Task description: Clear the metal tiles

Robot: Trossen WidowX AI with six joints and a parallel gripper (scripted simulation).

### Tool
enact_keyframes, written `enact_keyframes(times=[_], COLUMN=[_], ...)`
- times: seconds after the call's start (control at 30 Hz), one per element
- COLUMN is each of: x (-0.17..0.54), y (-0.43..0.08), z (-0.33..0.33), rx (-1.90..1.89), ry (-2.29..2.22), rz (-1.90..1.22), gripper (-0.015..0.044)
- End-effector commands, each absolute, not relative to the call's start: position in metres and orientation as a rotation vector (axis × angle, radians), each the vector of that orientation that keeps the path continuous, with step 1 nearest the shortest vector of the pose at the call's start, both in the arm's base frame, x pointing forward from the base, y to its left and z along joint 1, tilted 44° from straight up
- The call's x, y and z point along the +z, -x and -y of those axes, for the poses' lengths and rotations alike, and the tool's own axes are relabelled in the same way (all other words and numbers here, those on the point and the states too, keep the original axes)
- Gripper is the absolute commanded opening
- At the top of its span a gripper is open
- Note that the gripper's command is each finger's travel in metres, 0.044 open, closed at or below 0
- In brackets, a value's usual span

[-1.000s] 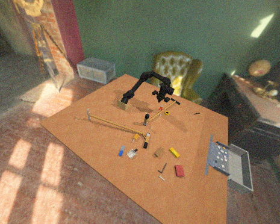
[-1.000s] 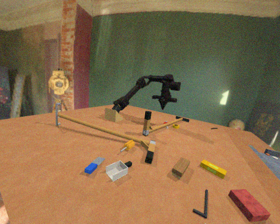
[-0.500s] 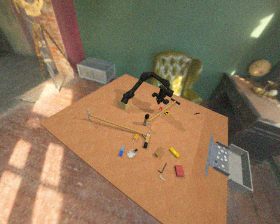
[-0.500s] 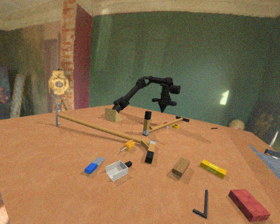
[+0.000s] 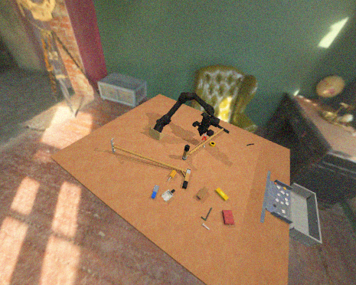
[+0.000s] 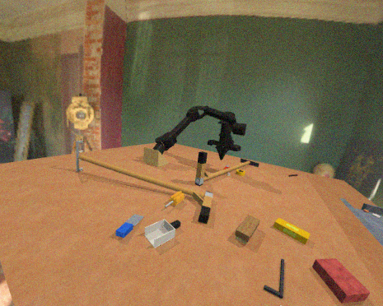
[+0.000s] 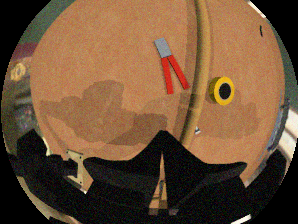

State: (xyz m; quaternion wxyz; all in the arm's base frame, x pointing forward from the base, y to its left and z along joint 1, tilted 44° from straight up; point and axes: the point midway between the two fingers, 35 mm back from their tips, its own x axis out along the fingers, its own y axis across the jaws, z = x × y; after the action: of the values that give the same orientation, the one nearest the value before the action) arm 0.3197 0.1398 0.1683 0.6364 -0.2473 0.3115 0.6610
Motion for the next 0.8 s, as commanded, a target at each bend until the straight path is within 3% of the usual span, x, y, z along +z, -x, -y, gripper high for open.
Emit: enact_keyframes(times=[0.0, 0.77], x=[0.163, 0.132], y=[-0.318, -0.310], z=[-0.146, -0.178], rx=[1.505, 1.499], ry=[0.560, 0.537], rz=[-0.716, -0.725], gripper=[0.0000, 0.0000])
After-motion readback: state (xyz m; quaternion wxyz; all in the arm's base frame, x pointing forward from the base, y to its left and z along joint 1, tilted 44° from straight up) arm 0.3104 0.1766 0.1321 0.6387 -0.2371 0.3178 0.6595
